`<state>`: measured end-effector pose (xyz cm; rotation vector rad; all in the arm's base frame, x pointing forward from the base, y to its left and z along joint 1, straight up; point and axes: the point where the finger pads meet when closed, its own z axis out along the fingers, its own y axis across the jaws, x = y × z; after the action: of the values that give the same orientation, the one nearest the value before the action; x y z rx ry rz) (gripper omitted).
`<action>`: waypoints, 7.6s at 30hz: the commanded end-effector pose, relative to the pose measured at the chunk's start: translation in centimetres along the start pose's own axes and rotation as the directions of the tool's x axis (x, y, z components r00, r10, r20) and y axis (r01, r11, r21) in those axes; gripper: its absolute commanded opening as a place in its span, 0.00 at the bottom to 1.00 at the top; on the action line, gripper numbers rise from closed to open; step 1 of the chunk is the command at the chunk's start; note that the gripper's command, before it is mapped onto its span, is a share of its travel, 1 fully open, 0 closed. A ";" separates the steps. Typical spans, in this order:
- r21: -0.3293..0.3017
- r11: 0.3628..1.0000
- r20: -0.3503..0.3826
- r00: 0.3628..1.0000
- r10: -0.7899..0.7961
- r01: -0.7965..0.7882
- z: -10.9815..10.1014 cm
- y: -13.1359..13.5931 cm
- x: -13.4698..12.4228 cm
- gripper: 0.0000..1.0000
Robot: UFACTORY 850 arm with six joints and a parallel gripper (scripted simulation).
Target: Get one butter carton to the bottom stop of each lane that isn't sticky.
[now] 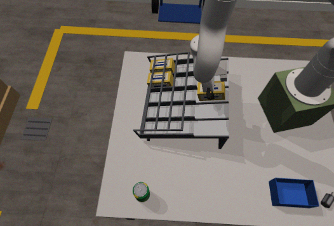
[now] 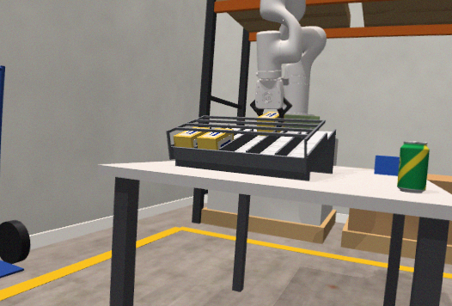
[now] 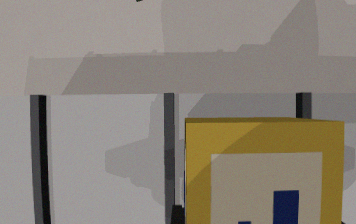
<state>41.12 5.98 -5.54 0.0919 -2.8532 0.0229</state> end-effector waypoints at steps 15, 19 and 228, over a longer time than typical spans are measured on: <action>0.000 1.000 0.002 1.000 0.000 0.000 0.2 0.0 -0.1 0.00; 0.000 1.000 0.002 1.000 0.000 0.000 0.2 0.0 -0.1 0.00; 0.000 1.000 0.002 1.000 0.000 0.000 0.3 0.0 -0.1 0.90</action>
<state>41.04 5.92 -5.88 0.0919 -2.8533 0.0229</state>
